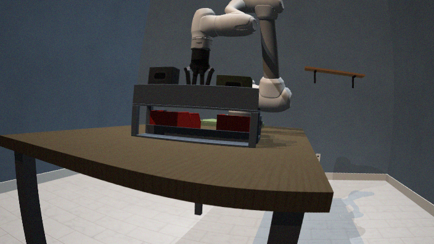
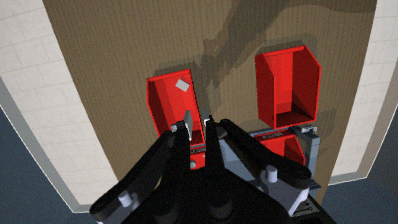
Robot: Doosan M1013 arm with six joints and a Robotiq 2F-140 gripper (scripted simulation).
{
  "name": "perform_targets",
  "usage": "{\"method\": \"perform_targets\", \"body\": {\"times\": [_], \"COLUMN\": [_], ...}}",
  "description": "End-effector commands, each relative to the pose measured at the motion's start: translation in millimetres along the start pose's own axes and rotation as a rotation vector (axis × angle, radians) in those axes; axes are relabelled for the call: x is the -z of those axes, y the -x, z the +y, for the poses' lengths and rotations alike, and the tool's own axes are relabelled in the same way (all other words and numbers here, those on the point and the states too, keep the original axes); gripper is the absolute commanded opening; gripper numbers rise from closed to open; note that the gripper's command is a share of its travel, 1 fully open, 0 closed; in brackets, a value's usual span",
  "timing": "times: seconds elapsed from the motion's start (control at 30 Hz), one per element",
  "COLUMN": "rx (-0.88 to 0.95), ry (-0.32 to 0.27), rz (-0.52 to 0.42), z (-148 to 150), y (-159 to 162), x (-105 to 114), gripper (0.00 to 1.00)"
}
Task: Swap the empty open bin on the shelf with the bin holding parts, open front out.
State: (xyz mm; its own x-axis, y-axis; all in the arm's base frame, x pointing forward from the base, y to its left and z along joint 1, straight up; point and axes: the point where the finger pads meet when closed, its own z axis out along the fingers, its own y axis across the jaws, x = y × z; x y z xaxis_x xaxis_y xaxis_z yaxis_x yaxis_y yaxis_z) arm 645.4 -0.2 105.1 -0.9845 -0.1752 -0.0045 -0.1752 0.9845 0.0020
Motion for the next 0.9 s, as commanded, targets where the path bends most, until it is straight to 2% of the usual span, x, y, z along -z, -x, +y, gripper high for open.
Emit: {"method": "perform_targets", "body": {"times": [0.0, 0.87], "rx": [0.0, 0.0], "ry": [0.0, 0.0], "rz": [0.0, 0.0], "z": [0.0, 0.0], "y": [0.0, 0.1], "x": [-4.2, -9.0], "gripper": [0.24, 0.24]}}
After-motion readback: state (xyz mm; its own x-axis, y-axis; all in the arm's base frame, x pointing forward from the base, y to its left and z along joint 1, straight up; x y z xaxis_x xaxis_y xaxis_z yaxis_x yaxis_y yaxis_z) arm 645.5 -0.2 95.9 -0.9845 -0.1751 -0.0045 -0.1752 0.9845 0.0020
